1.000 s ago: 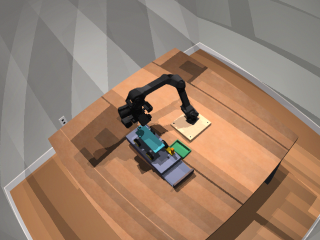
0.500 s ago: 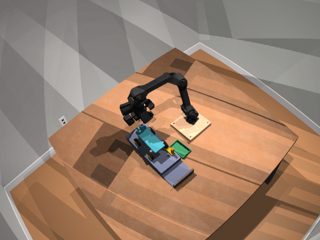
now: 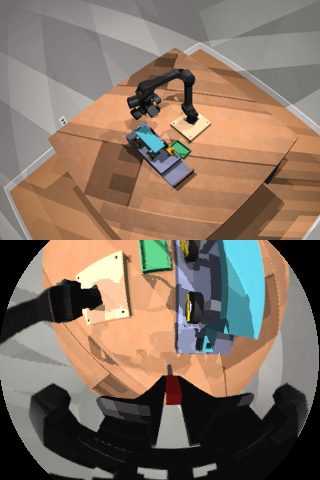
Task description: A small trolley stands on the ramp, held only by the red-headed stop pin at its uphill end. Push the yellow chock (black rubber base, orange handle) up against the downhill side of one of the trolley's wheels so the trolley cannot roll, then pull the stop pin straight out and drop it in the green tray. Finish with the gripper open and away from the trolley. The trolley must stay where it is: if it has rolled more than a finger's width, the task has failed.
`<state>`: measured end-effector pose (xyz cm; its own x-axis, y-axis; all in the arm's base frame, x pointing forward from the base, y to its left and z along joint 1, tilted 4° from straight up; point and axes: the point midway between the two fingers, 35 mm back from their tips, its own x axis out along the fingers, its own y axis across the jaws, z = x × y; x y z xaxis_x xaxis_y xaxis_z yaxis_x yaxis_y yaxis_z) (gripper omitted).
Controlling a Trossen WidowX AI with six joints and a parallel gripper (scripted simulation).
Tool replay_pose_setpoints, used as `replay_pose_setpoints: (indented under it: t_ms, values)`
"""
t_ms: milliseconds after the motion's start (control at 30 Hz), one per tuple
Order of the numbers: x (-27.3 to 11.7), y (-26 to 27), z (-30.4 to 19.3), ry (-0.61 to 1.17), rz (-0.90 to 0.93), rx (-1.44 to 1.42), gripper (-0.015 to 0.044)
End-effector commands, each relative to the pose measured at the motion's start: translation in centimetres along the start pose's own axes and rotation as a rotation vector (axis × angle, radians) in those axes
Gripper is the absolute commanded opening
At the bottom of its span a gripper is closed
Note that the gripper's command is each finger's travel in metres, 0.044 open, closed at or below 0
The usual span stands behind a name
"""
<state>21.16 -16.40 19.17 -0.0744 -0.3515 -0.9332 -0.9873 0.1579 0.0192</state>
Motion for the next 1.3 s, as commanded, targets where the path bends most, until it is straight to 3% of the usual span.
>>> replay_pose_setpoints:
  t_ms: [0,1267]
  values:
    - [-0.2,1.1,-0.1,-0.001,-0.007,0.001,0.0]
    - [-1.9,0.5,12.2,-0.013,-0.007,0.001,0.0]
